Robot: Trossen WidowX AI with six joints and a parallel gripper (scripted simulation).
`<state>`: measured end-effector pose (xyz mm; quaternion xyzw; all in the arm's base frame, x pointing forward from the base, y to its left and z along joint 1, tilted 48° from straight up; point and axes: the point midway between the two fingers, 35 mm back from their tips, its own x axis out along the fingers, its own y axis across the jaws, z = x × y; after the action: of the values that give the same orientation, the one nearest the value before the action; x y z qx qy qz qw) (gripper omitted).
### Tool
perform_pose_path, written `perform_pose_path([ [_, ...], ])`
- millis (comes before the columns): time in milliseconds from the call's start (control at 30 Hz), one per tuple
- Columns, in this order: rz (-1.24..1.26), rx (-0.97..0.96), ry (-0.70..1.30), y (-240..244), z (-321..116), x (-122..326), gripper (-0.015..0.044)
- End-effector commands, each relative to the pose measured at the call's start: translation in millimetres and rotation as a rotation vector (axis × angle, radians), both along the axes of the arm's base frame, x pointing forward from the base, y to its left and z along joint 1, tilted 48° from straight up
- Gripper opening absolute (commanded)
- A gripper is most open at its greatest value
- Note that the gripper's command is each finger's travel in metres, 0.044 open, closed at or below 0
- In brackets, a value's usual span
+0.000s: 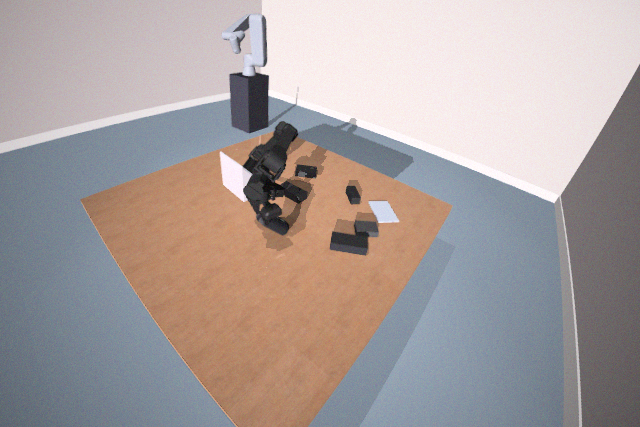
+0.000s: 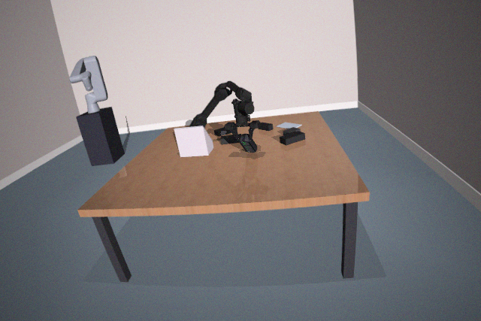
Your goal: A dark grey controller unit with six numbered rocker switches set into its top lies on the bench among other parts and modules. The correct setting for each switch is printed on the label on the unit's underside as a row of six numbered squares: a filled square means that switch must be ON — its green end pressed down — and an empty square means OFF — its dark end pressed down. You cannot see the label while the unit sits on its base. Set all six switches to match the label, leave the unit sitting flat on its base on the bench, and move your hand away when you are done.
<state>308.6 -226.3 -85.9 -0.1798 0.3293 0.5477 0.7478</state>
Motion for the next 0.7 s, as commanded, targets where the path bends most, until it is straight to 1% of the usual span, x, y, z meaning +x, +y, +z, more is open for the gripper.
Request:
perform_pose_path([
  [0, 0.017, 0.015, 0.008, 8, -7, 1, 0.0338],
  [667, 0.017, 0.015, 0.007, 9, -23, 0, 0.0338],
])
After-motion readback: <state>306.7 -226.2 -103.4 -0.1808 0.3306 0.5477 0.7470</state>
